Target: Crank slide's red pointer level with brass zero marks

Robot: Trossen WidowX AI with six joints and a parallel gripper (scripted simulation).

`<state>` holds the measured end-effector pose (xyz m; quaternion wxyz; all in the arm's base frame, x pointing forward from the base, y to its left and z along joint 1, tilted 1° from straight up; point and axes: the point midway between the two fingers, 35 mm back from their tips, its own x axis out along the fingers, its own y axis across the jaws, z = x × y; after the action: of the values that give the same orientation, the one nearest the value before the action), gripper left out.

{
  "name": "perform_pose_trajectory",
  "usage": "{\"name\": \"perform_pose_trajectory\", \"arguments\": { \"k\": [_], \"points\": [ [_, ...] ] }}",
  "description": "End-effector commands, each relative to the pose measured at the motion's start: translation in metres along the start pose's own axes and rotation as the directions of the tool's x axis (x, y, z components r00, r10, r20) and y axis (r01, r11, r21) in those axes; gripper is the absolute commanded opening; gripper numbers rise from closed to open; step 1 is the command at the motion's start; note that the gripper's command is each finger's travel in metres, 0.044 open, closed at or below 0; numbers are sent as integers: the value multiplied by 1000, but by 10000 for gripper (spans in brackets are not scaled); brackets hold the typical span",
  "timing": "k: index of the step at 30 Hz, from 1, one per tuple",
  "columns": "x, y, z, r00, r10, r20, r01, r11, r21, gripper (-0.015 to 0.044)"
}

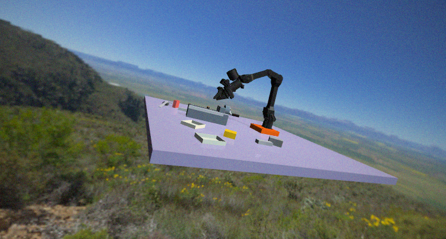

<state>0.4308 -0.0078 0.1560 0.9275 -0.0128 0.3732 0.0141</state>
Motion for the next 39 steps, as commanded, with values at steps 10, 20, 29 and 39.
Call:
{"name": "perform_pose_trajectory", "arguments": {
  "k": [10,20,29,39],
  "points": [
    [0,0,0,1000,-1,0,1,1000,0,361],
    [0,0,0,1000,-1,0,1,1000,0,99],
    [0,0,0,1000,-1,0,1,1000,0,0],
    [0,0,0,1000,0,0,0,1000,0,0]
  ]
}}
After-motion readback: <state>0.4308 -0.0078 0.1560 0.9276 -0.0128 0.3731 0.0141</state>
